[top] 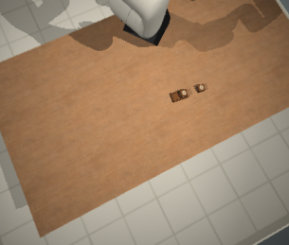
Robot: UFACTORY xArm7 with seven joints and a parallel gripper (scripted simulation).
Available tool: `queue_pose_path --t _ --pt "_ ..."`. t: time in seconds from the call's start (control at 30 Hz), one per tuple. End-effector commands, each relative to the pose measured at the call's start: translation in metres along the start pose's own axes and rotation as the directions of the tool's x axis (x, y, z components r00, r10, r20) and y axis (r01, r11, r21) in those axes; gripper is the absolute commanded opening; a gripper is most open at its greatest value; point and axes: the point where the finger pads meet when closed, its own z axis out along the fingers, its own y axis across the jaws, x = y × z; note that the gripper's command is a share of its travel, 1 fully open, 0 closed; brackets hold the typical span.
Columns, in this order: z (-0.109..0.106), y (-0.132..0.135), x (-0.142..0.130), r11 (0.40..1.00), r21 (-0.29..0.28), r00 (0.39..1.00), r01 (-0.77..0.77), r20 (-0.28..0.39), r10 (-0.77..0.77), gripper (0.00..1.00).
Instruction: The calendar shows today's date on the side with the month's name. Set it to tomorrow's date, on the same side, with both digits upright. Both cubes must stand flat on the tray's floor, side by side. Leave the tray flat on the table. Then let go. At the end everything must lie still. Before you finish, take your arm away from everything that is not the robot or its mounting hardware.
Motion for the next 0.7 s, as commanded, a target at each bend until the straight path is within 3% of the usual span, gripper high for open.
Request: queue_pose_path --t 0.0,0.07,0.1,0.17,0.2,0.33,0.4,0.5,0.53,0.57,0.67 --pt "0.023 0.058 -0.038 1.0 -0.017 0.989 -0.025 0.144 0.027 1.0" --pt "0.023 0.059 -0.038 1.0 -0.017 0.989 -0.025 0.144 0.027 1.0" --pt "0.03 0.081 -0.06 0.999 -0.035 0.981 -0.038 0.19 0.044 1.0" --pt "0.03 0.081 -0.06 0.999 -0.035 0.981 -0.038 0.19 0.044 1.0" --pt "0.035 0.102 -0.082 0.997 -0.05 0.97 -0.051 0.234 0.061 1.0" --pt "0.035 0.102 -0.082 0.997 -0.05 0.97 -0.051 0.234 0.061 1.0" --pt "0.04 0.136 -0.127 0.995 -0.071 0.945 -0.076 0.315 0.094 1.0" --pt "0.04 0.136 -0.127 0.995 -0.071 0.945 -0.076 0.315 0.094 1.0" --pt "0.041 0.151 -0.149 0.993 -0.079 0.93 -0.088 0.351 0.11 1.0" --pt "0.041 0.151 -0.149 0.993 -0.079 0.93 -0.088 0.351 0.11 1.0" --pt "0.041 0.174 -0.19 0.99 -0.089 0.899 -0.112 0.416 0.139 1.0"
